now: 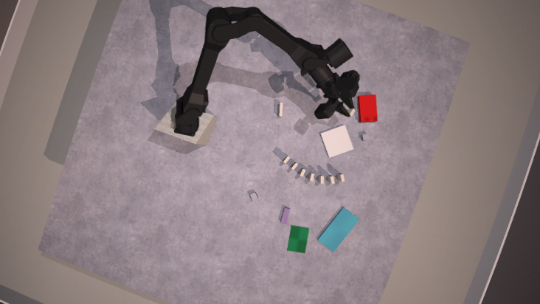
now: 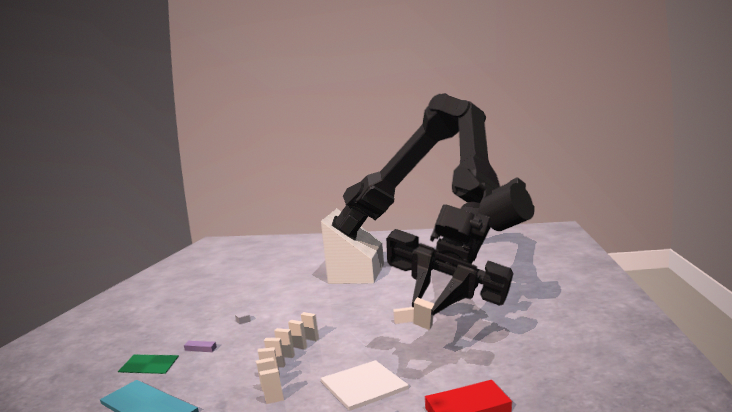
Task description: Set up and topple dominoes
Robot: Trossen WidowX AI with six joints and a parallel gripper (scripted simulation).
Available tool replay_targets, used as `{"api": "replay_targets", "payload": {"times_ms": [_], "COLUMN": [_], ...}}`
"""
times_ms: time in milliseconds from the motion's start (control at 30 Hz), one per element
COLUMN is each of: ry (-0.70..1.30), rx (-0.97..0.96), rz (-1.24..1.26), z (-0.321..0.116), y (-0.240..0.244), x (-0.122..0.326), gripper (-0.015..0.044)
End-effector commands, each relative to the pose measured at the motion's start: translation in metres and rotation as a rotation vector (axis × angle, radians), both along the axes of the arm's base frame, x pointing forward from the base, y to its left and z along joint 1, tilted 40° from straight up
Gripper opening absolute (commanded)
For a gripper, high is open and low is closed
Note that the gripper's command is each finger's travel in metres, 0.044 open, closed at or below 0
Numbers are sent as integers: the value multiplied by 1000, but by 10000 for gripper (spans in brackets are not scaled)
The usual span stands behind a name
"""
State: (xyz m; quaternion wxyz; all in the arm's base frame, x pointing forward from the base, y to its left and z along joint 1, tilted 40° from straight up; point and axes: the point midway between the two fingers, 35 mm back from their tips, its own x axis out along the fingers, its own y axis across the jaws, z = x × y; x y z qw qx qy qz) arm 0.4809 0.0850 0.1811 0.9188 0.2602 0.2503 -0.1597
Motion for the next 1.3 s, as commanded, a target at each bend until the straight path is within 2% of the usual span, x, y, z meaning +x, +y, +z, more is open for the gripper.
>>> {"api": "replay_targets", "payload": {"times_ms": [0,800,1267], "ry": [-53,-417,-427], "rx": [-5,63,67], "rz": [-43,-303,-311], "z": [1,18,19], "y": [0,-4,-4], "x": [-6,-64,-66], "gripper": [107,107,107]}}
